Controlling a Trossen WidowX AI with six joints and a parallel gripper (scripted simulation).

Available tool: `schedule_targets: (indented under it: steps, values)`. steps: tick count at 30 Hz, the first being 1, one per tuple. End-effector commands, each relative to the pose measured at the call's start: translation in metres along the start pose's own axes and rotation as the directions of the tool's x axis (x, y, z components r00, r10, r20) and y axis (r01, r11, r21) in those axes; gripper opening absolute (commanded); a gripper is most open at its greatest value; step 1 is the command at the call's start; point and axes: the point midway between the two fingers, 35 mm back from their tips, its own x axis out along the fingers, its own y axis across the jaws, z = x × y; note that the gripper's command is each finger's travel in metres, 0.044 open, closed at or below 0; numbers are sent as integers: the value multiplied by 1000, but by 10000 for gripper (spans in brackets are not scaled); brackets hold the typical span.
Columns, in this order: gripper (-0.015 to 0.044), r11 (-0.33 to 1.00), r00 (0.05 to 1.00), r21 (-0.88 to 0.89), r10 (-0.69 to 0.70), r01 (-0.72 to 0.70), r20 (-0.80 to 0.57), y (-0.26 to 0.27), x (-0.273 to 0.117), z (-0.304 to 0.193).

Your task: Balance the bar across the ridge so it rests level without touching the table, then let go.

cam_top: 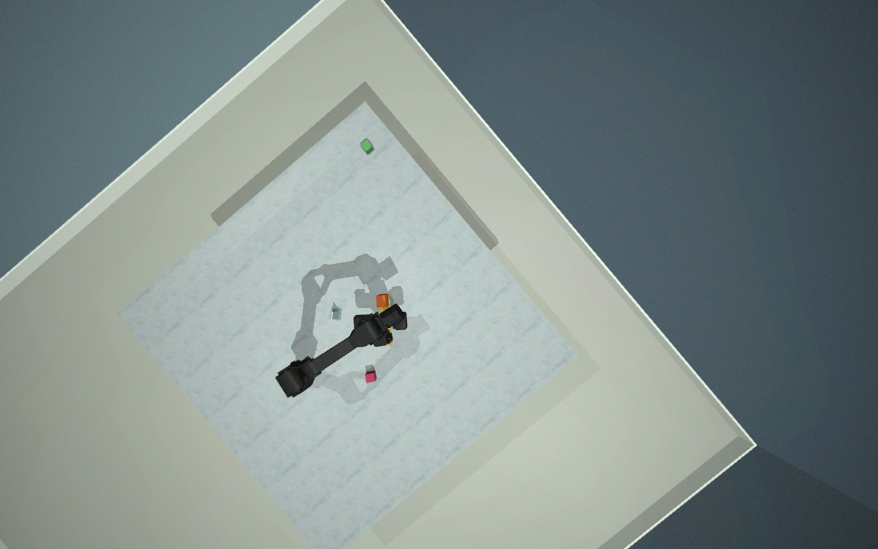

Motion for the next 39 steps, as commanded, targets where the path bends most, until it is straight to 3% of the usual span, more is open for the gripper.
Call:
schedule_targets:
  steps: [1, 27, 34, 39]
  values:
    - [315, 1000, 1000, 5, -9, 9, 1, -2, 9, 0]
    - [315, 1000, 1000, 5, -9, 9, 1, -3, 24, 1]
    - [131, 1000, 1000, 0, -7, 7, 4, -2, 23, 1]
    - [98, 1000, 1000, 0, -7, 7, 4, -2, 23, 1]
